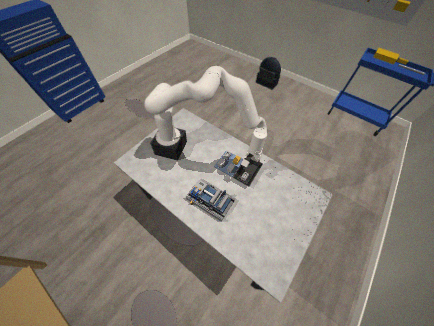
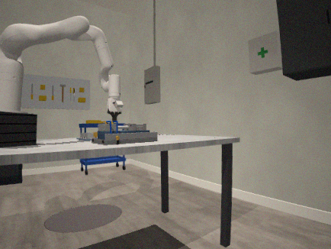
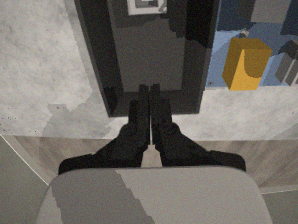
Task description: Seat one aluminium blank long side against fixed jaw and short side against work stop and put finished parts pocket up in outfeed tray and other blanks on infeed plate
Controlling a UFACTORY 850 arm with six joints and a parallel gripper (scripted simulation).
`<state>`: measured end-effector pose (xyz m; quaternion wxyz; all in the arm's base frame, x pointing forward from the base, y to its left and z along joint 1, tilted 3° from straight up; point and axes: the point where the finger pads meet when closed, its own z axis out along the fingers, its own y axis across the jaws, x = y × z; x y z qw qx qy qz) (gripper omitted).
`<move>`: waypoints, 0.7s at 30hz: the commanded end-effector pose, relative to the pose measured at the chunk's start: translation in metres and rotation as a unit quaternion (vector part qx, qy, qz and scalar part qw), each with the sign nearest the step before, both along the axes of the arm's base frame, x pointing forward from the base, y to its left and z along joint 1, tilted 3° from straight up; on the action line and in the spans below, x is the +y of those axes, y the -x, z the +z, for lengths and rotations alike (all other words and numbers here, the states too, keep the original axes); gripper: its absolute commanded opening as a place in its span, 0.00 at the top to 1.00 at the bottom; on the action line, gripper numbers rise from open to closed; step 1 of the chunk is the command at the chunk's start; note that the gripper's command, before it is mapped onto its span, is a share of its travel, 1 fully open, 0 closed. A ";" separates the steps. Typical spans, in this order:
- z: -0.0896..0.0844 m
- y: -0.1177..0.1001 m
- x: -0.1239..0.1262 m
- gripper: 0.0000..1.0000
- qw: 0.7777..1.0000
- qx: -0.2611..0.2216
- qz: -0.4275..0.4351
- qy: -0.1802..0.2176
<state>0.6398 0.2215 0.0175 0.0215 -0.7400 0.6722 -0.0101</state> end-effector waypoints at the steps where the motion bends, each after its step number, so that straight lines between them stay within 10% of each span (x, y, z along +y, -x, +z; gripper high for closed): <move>1: 0.001 -0.001 0.000 1.00 1.000 -0.001 0.000 0.000; 21: 0.006 -0.001 0.000 1.00 1.000 -0.001 0.000 0.000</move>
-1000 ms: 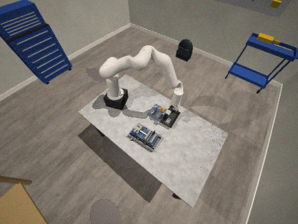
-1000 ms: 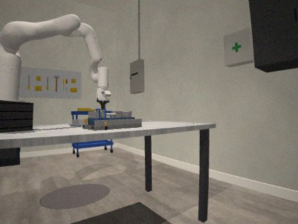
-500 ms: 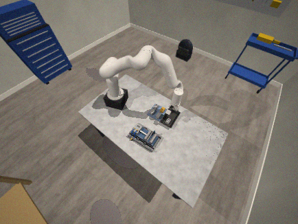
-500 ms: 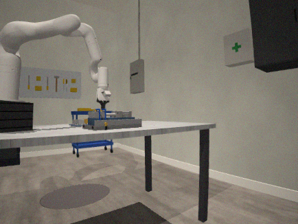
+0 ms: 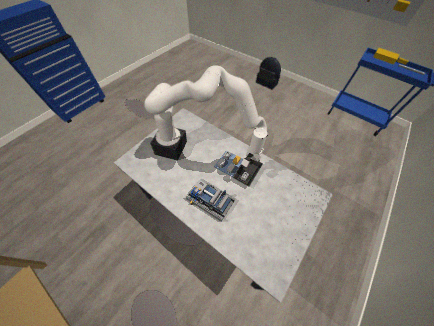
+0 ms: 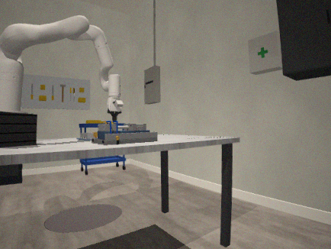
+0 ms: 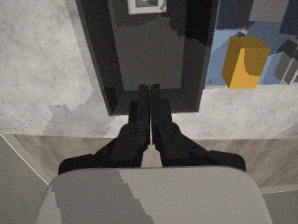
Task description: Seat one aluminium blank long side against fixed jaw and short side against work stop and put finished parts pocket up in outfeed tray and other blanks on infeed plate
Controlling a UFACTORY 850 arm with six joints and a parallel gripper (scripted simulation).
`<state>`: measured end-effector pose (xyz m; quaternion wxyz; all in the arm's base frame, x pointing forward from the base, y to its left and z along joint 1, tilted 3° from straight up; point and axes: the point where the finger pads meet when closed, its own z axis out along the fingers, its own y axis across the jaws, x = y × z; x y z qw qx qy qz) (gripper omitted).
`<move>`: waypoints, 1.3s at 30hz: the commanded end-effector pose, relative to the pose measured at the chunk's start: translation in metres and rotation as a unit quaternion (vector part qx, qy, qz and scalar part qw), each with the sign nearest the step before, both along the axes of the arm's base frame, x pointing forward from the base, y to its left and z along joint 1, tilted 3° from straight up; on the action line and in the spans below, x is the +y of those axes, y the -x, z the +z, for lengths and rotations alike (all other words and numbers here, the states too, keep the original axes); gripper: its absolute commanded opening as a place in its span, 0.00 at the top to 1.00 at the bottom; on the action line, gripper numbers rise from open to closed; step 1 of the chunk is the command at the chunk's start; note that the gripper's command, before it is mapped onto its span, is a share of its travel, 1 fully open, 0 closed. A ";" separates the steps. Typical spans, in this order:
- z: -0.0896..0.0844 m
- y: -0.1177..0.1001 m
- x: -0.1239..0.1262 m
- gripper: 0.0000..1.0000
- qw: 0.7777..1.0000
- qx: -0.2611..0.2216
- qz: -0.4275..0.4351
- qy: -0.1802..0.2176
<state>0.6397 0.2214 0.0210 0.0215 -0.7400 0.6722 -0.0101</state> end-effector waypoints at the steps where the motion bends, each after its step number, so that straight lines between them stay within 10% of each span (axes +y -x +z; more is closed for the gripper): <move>1: 0.004 -0.001 0.000 1.00 1.000 -0.001 0.000 0.000; 39: 0.063 0.002 -0.001 1.00 1.000 -0.001 0.000 0.000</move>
